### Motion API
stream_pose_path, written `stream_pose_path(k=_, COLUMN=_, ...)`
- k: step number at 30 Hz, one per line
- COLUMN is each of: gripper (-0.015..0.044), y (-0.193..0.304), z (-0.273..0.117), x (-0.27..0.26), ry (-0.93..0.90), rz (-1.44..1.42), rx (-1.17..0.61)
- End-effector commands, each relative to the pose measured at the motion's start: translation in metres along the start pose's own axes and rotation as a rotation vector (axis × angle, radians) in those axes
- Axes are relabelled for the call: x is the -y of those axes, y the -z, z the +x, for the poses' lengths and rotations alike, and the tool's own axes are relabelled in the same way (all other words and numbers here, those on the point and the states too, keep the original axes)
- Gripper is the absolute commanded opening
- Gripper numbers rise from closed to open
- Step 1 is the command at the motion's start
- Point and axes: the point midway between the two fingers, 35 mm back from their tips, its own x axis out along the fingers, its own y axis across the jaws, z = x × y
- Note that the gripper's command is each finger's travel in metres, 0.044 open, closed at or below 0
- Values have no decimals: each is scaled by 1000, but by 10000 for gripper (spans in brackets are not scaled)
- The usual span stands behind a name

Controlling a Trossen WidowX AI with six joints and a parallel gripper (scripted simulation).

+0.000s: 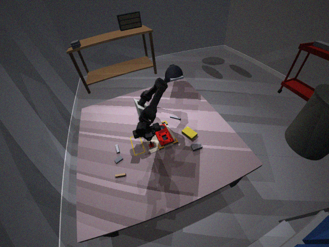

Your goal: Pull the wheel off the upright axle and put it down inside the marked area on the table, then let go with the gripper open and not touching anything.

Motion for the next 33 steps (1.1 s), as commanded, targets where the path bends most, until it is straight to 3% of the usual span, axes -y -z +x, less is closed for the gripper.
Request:
stream_pose_path(k=1, gripper=0, y=10, z=1, x=21, ry=7, rz=6, rx=-8)
stream_pose_path(k=14, gripper=0, y=60, z=-6, x=99, ry=13, rz=0, rx=-10)
stream_pose_path(k=28, gripper=0, y=60, z=18, x=100, ry=12, rz=0, rx=-10)
stream_pose_path(k=33, gripper=0, y=58, z=45, x=101, ry=12, rz=0, rx=-9)
